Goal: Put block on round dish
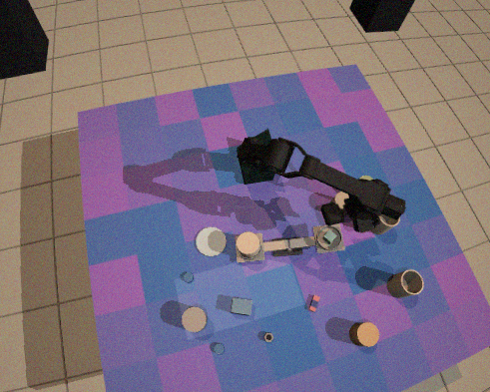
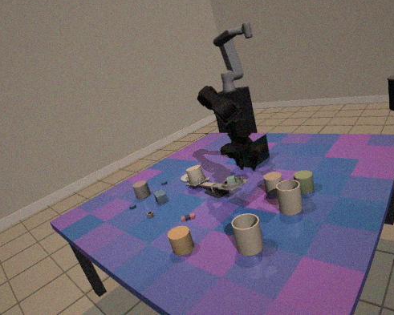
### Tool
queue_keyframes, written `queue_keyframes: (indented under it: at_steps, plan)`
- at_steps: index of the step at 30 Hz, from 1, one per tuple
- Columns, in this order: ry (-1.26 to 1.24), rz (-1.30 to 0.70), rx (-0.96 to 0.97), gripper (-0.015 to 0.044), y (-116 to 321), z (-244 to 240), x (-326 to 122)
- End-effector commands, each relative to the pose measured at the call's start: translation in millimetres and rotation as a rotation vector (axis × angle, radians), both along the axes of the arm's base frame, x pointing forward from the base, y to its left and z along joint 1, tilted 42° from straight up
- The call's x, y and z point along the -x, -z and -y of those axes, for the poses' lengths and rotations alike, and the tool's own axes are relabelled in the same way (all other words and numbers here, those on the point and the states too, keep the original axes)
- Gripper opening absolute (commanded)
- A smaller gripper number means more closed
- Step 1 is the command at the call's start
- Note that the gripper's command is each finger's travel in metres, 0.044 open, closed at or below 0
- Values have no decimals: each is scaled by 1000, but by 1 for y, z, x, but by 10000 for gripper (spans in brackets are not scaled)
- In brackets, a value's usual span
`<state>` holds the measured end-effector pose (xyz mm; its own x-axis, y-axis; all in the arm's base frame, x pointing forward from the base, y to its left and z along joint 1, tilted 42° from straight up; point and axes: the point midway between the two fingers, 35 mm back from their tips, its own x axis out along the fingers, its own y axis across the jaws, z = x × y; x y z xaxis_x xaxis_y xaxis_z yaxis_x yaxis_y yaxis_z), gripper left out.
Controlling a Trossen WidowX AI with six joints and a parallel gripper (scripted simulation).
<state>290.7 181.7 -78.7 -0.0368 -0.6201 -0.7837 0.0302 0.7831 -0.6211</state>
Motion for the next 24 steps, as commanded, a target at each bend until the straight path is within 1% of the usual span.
queue_keyframes:
  at_steps: [1,24]
  plan:
    - [133,109,15,260,-8,6,-9]
    - [741,631,72,260,-43,32,-40]
